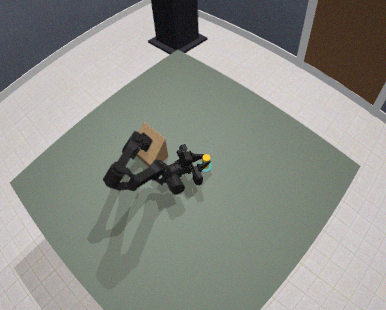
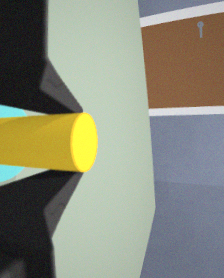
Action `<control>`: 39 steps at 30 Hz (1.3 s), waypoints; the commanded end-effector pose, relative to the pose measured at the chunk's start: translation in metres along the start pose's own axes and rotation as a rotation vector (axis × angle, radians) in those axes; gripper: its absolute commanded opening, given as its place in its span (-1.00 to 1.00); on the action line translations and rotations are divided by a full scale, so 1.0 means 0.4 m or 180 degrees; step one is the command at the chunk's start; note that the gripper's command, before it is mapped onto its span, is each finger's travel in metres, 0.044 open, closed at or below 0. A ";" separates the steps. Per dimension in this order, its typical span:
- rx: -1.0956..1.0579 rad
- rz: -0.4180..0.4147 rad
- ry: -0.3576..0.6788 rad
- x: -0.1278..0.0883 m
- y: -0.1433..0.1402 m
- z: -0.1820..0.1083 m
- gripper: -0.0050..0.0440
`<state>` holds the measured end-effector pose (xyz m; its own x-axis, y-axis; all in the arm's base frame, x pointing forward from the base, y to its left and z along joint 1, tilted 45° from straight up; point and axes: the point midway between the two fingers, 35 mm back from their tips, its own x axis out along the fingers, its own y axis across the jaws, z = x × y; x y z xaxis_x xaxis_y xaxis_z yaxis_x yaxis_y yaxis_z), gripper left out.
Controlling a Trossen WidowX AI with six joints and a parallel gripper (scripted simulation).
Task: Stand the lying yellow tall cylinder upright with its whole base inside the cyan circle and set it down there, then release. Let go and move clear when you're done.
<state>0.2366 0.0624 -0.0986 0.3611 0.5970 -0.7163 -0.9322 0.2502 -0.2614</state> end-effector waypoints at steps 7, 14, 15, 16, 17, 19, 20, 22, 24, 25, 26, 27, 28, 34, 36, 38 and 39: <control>-0.0016 -0.0014 -0.0007 0.000 -0.004 0.002 0.42; -0.0016 -0.0014 -0.0007 0.000 -0.004 0.002 0.84; -0.0016 -0.0014 -0.0007 0.000 -0.004 0.002 0.84; -0.0016 -0.0014 -0.0007 0.000 -0.004 0.002 0.84; -0.0016 -0.0014 -0.0007 0.000 -0.004 0.002 0.84; -0.0016 -0.0014 -0.0007 0.000 -0.004 0.002 0.84; -0.0015 -0.0013 -0.0008 0.001 -0.006 0.005 0.84; -0.0016 -0.0012 0.0005 -0.003 -0.006 0.012 0.84; -0.0008 0.0001 0.0009 -0.007 -0.003 0.022 0.84; -0.0011 0.0002 0.0012 -0.010 -0.006 0.037 0.84; -0.0014 0.0004 0.0014 -0.015 -0.009 0.056 0.84; -0.0016 0.0004 0.0015 -0.020 -0.012 0.076 0.84; -0.0018 0.0003 0.0015 -0.025 -0.013 0.097 0.84; -0.0003 0.0010 -0.0005 -0.053 -0.002 0.194 0.84; -0.0017 -0.0017 -0.0028 -0.062 -0.002 0.218 0.84; -0.0029 -0.0037 -0.0043 -0.065 -0.008 0.230 0.84; -0.0029 -0.0037 -0.0043 -0.065 -0.008 0.230 0.84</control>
<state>0.2324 0.1105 -0.0337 0.3663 0.6155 -0.6978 -0.9305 0.2470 -0.2705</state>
